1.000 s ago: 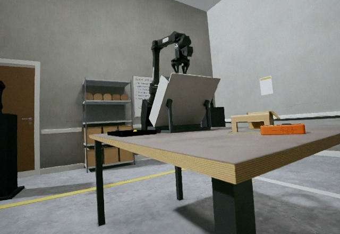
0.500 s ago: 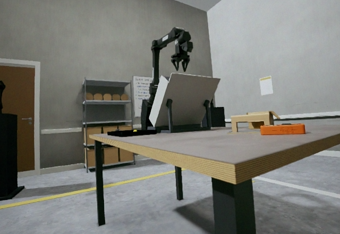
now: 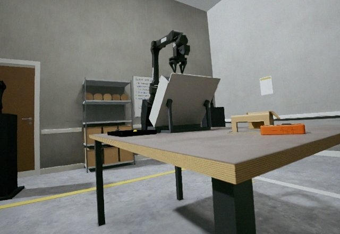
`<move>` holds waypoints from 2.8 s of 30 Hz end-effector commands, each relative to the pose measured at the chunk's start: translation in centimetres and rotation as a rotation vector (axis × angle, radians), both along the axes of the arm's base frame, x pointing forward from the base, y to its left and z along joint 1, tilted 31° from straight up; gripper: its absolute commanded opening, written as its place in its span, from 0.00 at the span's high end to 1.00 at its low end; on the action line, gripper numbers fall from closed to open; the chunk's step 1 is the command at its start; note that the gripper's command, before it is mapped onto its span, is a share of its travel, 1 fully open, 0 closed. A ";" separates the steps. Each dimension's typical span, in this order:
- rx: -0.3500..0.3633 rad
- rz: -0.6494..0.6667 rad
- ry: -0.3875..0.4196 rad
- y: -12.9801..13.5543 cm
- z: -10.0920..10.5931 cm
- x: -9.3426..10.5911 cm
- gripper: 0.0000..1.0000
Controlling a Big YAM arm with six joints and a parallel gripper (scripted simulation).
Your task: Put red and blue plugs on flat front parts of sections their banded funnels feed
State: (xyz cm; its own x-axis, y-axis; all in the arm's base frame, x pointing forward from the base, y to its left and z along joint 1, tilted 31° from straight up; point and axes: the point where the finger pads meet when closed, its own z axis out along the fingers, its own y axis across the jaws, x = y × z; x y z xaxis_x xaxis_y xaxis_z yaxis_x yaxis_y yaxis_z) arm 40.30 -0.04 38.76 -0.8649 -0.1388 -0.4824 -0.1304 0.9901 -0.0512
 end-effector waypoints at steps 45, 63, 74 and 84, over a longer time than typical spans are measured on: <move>0.006 0.002 -0.096 -0.9 -7.5 -13.2 0.44; 0.043 0.013 -0.311 3.3 -17.1 -17.1 0.44; 0.063 0.015 -0.392 4.5 -18.0 -18.0 0.44; 0.055 0.015 -0.368 4.5 -18.9 -18.1 0.44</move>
State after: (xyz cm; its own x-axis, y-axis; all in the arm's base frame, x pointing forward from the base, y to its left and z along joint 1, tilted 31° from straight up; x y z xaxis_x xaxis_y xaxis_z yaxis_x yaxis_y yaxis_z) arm 21.92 4.13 18.55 -0.6525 -0.1284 -0.7468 -0.1286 0.9900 -0.0579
